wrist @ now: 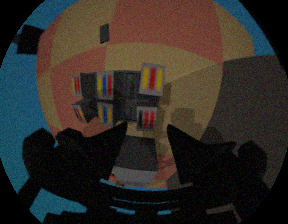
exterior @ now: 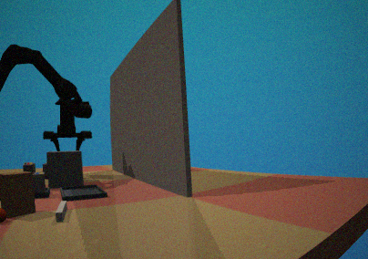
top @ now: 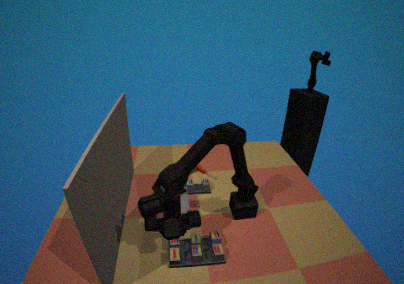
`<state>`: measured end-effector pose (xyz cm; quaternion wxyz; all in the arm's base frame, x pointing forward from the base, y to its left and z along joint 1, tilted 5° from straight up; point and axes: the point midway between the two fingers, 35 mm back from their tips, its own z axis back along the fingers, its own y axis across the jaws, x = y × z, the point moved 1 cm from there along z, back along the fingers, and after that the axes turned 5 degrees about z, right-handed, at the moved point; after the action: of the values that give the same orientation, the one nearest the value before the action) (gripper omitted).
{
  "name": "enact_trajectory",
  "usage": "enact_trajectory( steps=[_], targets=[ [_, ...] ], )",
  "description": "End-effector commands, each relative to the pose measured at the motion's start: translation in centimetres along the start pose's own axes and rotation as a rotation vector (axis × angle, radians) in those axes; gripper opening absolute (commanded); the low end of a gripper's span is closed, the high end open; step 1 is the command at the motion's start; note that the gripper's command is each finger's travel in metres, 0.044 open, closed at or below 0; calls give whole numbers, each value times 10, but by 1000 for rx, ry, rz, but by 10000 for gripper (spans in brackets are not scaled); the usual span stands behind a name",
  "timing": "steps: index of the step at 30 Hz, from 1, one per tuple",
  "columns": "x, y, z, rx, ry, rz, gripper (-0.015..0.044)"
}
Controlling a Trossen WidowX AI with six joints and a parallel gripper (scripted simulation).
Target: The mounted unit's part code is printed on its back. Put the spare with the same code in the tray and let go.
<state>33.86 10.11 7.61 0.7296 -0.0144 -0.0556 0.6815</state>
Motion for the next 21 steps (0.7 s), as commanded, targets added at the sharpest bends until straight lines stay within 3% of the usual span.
enact_trajectory(
  steps=[1,21],
  targets=[
    [0,1,-7,0,3,0,300],
    [-1,2,-40,0,3,0,300]
  ],
)
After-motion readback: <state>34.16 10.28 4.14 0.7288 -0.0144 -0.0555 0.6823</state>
